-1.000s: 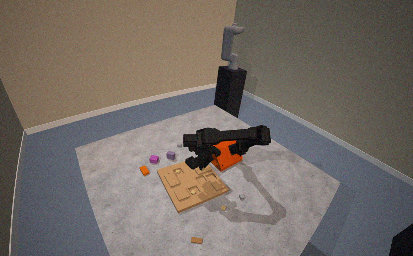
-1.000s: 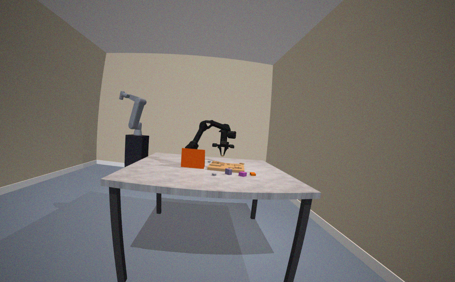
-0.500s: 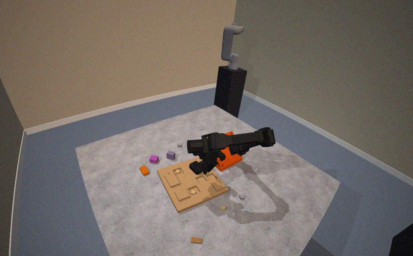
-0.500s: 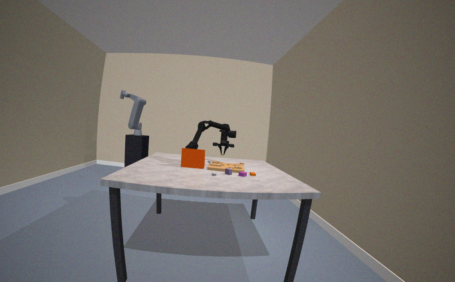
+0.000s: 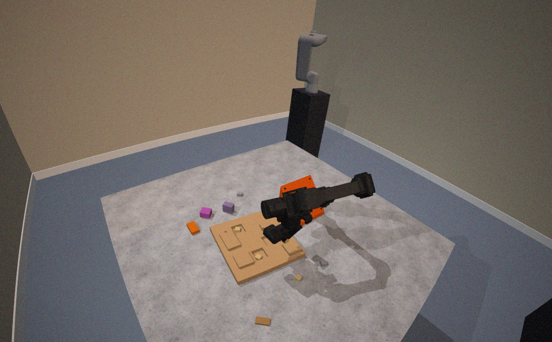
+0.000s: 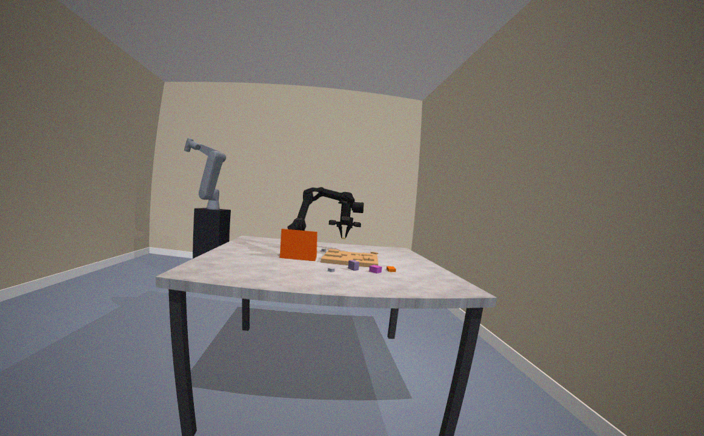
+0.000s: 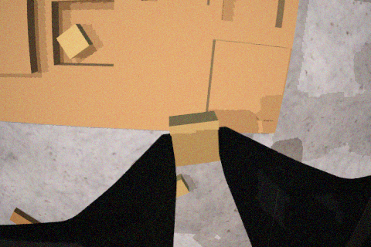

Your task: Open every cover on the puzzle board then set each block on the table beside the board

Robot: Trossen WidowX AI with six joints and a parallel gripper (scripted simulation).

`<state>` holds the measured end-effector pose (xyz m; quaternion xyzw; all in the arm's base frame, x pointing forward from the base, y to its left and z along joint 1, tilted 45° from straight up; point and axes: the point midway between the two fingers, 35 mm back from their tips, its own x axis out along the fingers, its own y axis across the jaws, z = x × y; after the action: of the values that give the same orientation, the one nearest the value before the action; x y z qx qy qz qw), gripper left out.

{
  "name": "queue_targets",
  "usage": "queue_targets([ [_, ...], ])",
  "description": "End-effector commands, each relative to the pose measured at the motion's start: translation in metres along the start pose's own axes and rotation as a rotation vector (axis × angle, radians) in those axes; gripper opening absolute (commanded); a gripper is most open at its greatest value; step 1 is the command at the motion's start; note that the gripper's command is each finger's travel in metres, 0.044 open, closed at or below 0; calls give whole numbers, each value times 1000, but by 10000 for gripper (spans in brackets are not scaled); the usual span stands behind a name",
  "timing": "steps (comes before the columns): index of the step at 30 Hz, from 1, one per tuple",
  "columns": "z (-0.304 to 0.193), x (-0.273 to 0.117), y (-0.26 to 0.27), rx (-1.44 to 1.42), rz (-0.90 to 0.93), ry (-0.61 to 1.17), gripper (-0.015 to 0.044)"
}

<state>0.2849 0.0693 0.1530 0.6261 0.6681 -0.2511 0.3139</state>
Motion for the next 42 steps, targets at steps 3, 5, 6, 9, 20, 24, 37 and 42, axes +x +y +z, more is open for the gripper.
queue_targets([
  [3, -25, -2, -3, -3, 6, 4, 80],
  [5, -33, -2, -4, -3, 6, 5, 80],
  [6, -36, -2, -5, -3, 7, 5, 80],
  [9, -48, -3, -8, -3, 7, 8, 80],
  [20, -88, -5, -22, -5, 8, 22, 80],
  [24, -102, -6, -29, -5, 7, 29, 80],
  [37, -121, -2, -38, -6, 5, 39, 80],
  [42, -120, 6, -36, -7, 5, 37, 80],
])
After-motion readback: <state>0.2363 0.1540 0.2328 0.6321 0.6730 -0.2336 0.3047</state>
